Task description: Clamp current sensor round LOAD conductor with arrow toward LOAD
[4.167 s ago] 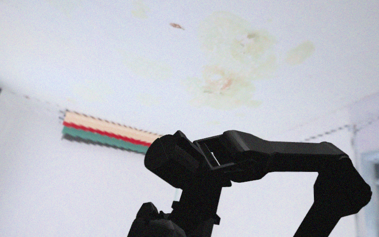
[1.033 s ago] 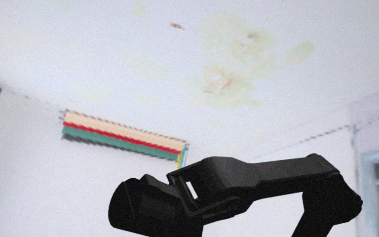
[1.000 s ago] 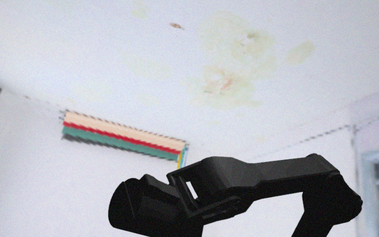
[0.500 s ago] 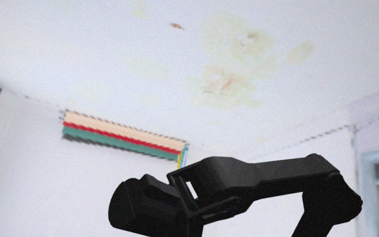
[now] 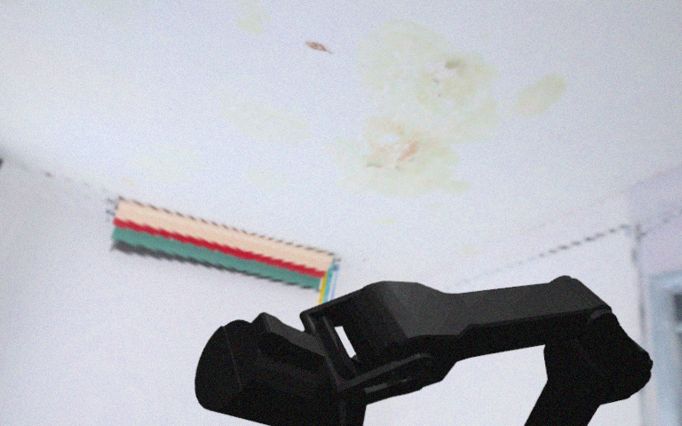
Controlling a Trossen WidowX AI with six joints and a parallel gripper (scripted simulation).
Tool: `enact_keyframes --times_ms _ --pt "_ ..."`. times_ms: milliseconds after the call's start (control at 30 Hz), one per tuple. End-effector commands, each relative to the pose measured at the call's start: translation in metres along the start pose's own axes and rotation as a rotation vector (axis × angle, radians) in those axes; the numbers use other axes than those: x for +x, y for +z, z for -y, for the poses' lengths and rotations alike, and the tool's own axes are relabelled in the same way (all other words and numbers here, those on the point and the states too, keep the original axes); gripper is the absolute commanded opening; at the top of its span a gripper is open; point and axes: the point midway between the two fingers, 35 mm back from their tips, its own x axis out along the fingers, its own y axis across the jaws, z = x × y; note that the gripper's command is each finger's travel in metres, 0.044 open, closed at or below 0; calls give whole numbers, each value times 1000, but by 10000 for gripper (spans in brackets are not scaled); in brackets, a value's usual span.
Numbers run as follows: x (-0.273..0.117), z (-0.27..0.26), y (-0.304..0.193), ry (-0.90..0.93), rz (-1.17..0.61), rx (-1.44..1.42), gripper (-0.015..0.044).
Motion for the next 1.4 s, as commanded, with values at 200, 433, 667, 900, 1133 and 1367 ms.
enact_keyframes --times_ms 200,433,667,900,1133,1367 --pt "-1 0 0 1 0 0 0" --pt "-1 0 0 1 0 0 0" --pt "-1 0 0 1 0 0 0" --pt "-1 0 0 1 0 0 0" --pt "-3 -1 1 39 1 3 0" --pt "-12 -2 1 153 0 8 0"
